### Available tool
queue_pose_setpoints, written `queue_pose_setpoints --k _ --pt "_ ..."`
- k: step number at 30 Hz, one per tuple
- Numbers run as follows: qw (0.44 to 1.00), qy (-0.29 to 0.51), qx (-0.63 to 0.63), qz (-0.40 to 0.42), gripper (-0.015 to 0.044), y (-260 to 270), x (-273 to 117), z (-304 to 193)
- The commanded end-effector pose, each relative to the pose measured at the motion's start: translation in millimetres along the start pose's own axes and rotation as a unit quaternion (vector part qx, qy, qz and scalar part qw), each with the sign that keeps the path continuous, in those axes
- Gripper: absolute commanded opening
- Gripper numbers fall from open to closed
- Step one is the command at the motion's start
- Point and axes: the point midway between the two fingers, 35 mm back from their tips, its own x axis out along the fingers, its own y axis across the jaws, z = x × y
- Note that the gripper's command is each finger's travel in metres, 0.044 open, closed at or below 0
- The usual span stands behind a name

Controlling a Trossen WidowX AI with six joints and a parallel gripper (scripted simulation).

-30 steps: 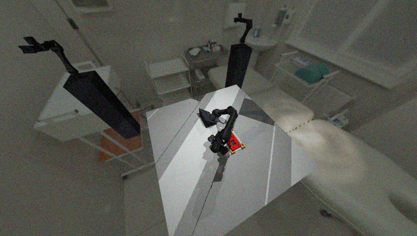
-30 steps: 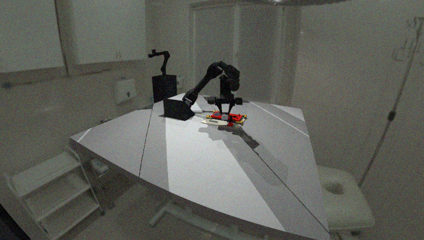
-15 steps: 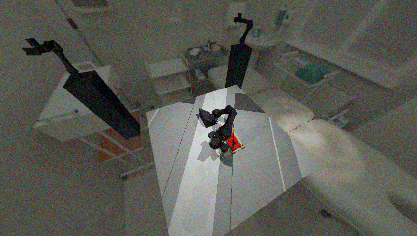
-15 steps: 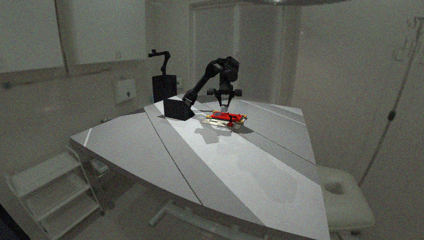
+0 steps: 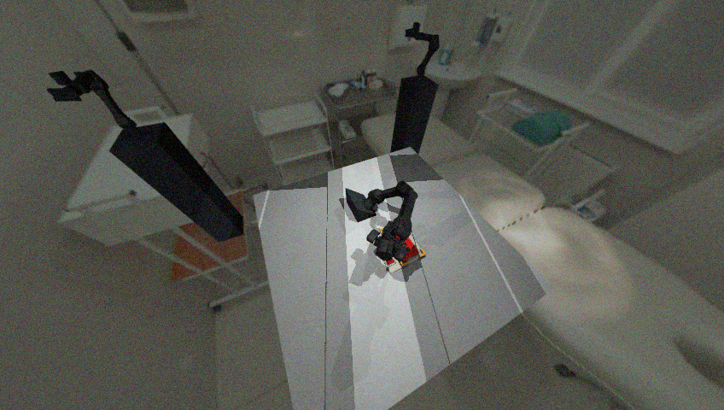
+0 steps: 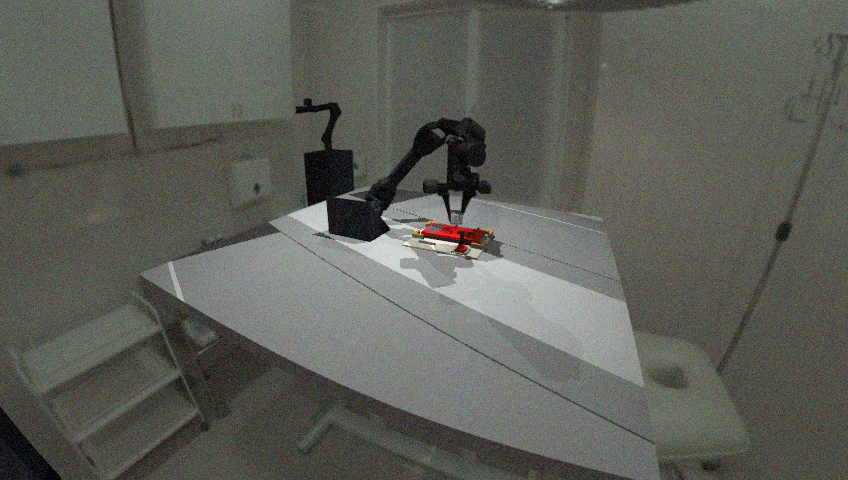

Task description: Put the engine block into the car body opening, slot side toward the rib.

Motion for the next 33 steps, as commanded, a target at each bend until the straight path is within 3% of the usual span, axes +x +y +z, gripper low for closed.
queue_pose_setpoints --k 1,33 --pt "0.999 -0.003 -0.041 0.002 0.0000 7.7 2.2 -9.7" --pt "0.930 -0.001 -0.368 0.000 0.0000 51.8 42.1 -95.8"
